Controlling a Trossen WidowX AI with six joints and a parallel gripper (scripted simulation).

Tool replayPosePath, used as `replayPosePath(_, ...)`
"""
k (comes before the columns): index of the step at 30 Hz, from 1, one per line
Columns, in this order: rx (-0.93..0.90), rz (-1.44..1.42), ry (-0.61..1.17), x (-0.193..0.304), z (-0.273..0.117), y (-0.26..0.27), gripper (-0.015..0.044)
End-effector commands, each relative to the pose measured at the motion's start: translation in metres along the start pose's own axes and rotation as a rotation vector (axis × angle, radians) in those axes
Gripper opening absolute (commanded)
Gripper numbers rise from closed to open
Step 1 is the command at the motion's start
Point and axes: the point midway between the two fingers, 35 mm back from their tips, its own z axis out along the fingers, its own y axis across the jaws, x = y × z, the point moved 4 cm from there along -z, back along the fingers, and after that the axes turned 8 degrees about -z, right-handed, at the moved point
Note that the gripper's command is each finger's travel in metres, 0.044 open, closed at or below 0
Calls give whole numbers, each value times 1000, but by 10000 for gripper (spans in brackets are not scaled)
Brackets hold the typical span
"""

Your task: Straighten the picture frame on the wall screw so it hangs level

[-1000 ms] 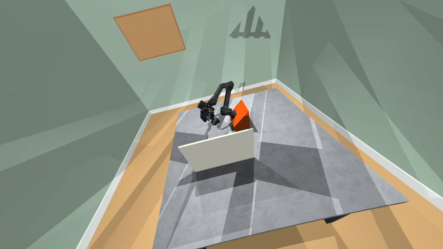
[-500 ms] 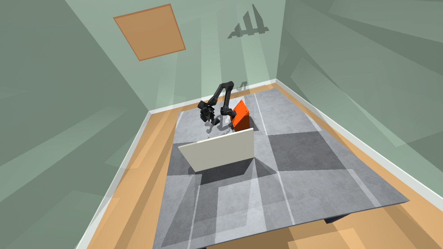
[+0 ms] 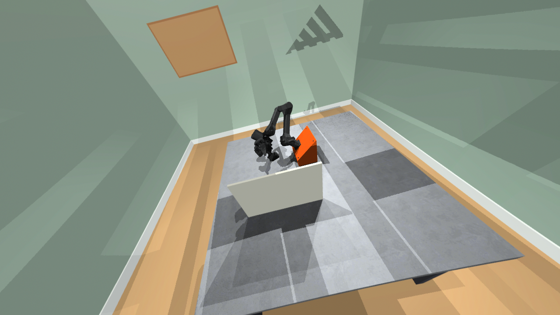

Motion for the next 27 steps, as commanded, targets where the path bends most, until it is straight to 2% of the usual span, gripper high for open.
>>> replayPosePath(1, 14, 23, 7, -1, 27, -22, 260)
replayPosePath(5, 14, 26, 8, 4, 49, -36, 260)
replayPosePath(23, 14, 26, 8, 5, 50, -36, 260)
replayPosePath(27, 13, 26, 7, 2, 61, -35, 260)
